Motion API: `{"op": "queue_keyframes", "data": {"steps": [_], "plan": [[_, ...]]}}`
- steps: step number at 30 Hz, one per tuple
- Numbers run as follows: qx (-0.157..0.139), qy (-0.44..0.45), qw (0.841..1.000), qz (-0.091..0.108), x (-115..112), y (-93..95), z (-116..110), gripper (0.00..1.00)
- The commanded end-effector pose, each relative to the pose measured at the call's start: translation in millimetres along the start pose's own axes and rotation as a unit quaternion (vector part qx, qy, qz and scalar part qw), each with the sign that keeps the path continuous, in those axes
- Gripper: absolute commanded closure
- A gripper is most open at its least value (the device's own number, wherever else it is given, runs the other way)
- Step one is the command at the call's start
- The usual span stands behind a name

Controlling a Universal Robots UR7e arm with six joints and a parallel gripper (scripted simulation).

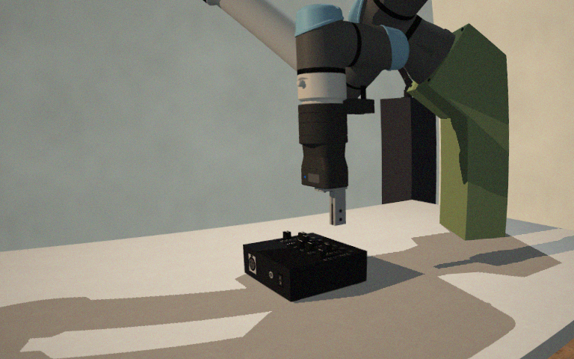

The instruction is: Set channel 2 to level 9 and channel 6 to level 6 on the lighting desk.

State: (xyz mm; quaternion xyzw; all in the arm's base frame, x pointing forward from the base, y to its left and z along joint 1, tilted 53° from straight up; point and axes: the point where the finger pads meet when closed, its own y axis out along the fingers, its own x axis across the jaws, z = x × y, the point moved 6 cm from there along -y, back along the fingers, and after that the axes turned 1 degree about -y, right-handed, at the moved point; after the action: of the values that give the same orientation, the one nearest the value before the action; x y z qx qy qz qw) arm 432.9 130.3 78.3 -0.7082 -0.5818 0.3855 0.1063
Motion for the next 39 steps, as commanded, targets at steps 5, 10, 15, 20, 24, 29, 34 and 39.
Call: {"op": "queue_keyframes", "data": {"steps": [5,10,15,20,24,29,34,39], "plan": [[-0.001,0.0,1.0,0.0,0.1,0.9,-0.2,1.0],[-0.001,0.0,1.0,0.0,0.1,2.4,-0.2,1.0],[-0.001,0.0,1.0,0.0,0.2,5.0,-0.2,1.0],[-0.001,0.0,1.0,0.0,0.2,8.4,-0.2,1.0],[-0.001,0.0,1.0,0.0,0.2,9.9,-0.2,1.0],[-0.001,0.0,1.0,0.0,0.3,13.6,-0.1,1.0],[-0.001,0.0,1.0,0.0,0.4,17.2,-0.1,1.0],[-0.001,0.0,1.0,0.0,0.4,19.6,-0.1,1.0]]}}
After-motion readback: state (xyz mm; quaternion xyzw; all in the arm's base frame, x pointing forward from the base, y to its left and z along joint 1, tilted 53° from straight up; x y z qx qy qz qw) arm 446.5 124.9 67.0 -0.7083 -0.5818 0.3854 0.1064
